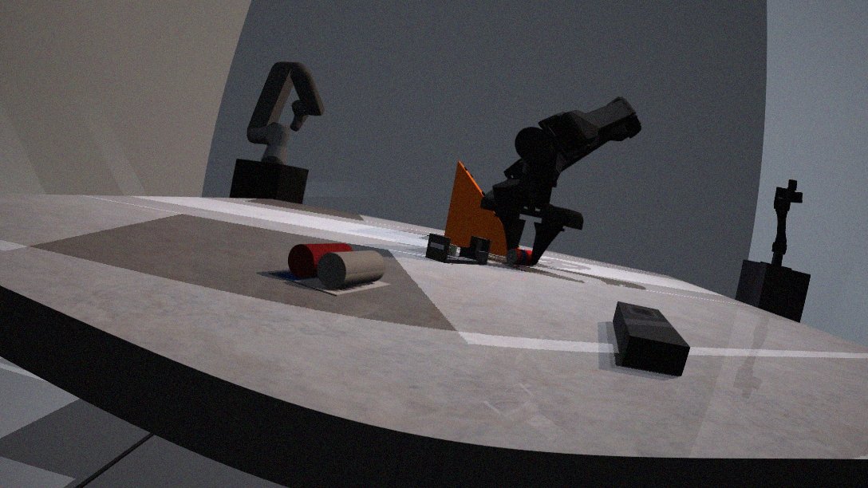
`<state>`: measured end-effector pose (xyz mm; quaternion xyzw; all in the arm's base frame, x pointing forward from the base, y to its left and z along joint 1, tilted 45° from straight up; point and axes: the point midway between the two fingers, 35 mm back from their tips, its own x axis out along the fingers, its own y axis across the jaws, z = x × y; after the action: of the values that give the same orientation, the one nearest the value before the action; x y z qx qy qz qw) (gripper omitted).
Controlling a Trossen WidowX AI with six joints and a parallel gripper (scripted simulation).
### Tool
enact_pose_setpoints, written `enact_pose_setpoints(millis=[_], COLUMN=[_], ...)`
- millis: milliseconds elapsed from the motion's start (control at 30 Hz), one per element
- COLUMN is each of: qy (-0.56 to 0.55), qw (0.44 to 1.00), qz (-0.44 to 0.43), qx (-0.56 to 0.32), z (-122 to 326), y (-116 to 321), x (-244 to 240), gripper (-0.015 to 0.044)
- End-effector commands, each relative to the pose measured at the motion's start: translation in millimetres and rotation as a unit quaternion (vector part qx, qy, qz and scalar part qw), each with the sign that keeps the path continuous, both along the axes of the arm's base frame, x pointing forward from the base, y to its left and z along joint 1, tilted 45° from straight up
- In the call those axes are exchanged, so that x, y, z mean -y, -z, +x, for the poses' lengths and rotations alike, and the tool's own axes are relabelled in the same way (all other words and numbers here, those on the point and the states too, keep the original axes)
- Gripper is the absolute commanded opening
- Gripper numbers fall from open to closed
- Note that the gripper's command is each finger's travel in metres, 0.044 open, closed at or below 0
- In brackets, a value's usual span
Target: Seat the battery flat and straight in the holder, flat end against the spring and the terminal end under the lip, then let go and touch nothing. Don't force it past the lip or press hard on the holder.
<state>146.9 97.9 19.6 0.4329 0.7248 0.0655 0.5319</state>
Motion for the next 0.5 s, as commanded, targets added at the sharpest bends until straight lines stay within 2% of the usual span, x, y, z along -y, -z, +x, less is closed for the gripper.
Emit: enact_pose_setpoints(millis=[0, 33, 167, 467], qy=[0.002, 0.002, 0.002, 0.002], qw=[1.0, 1.0, 1.0, 1.0], qz=[0.003, 0.003, 0.003, 0.001], qx=[-0.005, -0.005, -0.005, -0.004], z=[-2, -2, -2, 0], y=[1, 1, 1, -7], x=[-2, -2, -2, 8], gripper=[0.0145, 0.0119, 0.0092, 0.0088])
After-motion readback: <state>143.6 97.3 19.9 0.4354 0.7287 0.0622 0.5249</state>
